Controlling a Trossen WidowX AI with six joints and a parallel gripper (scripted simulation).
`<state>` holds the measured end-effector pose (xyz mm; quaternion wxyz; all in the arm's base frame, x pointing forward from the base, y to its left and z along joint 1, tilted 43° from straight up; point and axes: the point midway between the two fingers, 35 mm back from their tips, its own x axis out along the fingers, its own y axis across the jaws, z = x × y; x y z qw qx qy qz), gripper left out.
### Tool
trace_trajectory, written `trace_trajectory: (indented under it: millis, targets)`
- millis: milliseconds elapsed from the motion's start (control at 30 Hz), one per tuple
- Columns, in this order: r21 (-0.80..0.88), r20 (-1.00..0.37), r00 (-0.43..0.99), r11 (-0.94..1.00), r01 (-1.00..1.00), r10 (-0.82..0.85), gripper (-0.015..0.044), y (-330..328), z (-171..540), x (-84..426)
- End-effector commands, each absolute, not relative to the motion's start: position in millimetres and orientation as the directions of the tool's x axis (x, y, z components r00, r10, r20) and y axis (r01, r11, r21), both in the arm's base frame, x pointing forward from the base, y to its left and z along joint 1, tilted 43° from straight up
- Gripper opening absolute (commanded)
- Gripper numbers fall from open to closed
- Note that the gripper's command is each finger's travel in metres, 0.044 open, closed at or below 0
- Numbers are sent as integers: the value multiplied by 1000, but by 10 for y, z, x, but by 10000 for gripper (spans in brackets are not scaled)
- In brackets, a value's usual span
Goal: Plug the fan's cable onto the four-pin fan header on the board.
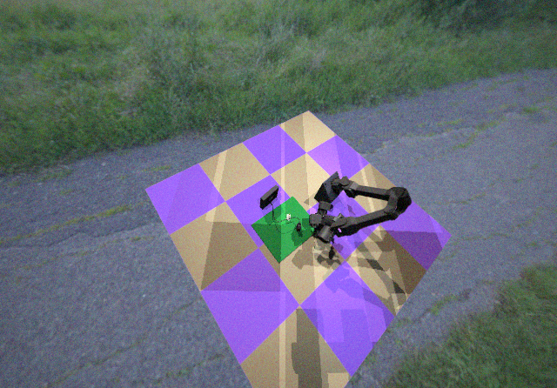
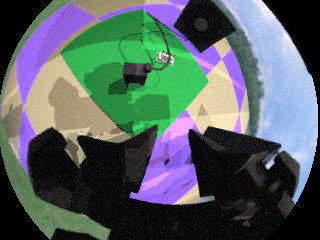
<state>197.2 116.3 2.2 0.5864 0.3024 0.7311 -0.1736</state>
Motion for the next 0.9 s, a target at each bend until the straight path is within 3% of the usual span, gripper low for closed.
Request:
trace_trajectory:
  millis: [0, 633, 733, 867]
  targets:
    - [162, -937, -141, 755, 635, 319, 205, 1170, 70, 2023]
    - [514, -737, -84, 637, 574, 670, 205, 1117, 370, 2288]
    - [474, -762, -102, 658, 584, 640, 205, 1131, 323, 2239]
    - [485, -759, -101, 662, 572, 643, 310, 1130, 332, 2251]
